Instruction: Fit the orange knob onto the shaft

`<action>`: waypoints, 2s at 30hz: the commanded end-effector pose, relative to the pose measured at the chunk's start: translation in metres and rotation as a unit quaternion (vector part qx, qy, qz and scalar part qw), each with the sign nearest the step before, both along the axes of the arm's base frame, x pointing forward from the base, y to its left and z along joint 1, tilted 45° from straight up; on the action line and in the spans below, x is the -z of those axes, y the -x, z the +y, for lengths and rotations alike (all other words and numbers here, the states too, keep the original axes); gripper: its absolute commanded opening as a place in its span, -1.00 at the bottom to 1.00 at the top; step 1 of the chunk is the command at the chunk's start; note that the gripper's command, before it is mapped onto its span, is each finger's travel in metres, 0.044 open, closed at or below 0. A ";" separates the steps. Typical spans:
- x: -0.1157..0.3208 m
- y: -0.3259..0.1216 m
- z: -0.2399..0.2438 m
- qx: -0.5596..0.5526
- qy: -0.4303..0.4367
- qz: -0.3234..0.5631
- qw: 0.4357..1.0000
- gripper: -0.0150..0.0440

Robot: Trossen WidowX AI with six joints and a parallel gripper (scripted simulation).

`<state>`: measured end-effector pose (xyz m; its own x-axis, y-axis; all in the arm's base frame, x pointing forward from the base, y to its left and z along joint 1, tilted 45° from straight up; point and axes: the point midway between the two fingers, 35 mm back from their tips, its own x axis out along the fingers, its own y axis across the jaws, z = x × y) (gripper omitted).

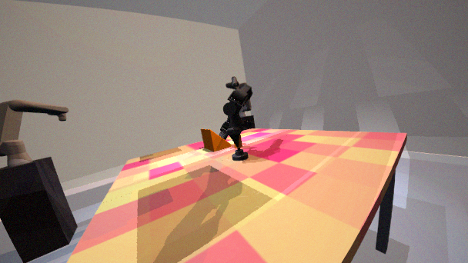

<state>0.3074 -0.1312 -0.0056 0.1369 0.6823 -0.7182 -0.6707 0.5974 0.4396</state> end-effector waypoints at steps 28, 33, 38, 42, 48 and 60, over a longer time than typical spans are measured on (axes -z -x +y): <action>-0.003 -0.003 -0.003 -0.029 0.005 -0.026 0.999 -0.49; -0.001 -0.003 -0.003 -0.029 0.005 -0.026 0.999 -0.49; 0.000 -0.002 -0.003 -0.029 0.005 -0.026 0.999 -0.49; -0.001 -0.001 -0.003 -0.029 0.005 -0.026 0.999 -0.49; -0.003 0.001 -0.003 -0.029 0.005 -0.026 0.999 -0.49; -0.006 -0.002 -0.003 -0.029 0.005 -0.026 0.999 -0.49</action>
<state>0.3072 -0.1327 -0.0025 0.1289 0.6902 -0.7121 -0.7226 0.5572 0.4092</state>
